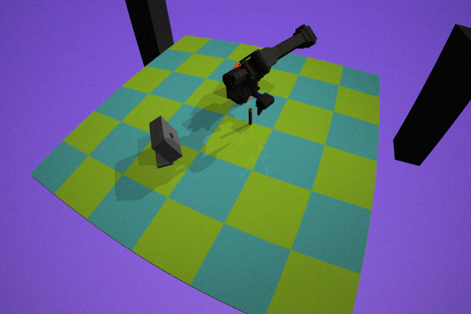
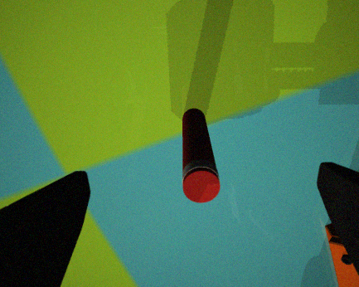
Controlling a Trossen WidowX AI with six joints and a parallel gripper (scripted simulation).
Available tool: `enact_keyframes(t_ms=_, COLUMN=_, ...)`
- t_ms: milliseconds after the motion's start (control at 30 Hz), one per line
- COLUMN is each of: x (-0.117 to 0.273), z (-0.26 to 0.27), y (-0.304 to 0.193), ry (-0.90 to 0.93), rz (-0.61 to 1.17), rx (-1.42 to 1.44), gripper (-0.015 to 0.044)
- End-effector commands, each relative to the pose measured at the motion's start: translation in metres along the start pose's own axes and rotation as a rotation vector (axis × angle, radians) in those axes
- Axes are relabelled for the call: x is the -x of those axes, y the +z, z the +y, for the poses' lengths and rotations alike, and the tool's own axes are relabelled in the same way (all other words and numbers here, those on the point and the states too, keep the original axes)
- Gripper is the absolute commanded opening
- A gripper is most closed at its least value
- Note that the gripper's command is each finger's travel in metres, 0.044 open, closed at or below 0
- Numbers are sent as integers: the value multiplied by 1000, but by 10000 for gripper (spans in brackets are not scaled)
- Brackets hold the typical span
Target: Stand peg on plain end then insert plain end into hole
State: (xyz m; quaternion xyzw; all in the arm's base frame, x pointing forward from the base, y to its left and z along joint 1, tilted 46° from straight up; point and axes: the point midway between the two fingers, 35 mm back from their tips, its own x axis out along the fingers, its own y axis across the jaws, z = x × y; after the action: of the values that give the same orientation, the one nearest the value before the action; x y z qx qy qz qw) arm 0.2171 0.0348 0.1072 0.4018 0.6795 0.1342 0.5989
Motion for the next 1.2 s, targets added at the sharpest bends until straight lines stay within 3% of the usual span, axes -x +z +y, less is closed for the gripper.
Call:
enact_keyframes(t_ms=0, x=-6, z=1, y=0, ry=4, rz=1, rx=-2, gripper=440)
enact_keyframes(t_ms=733, x=-40, z=1, y=-3, ry=10, rz=4, rx=-1, gripper=440)
enact_keyframes(t_ms=1167, x=-37, z=1, y=-2, ry=5, rz=2, rx=1, gripper=99)
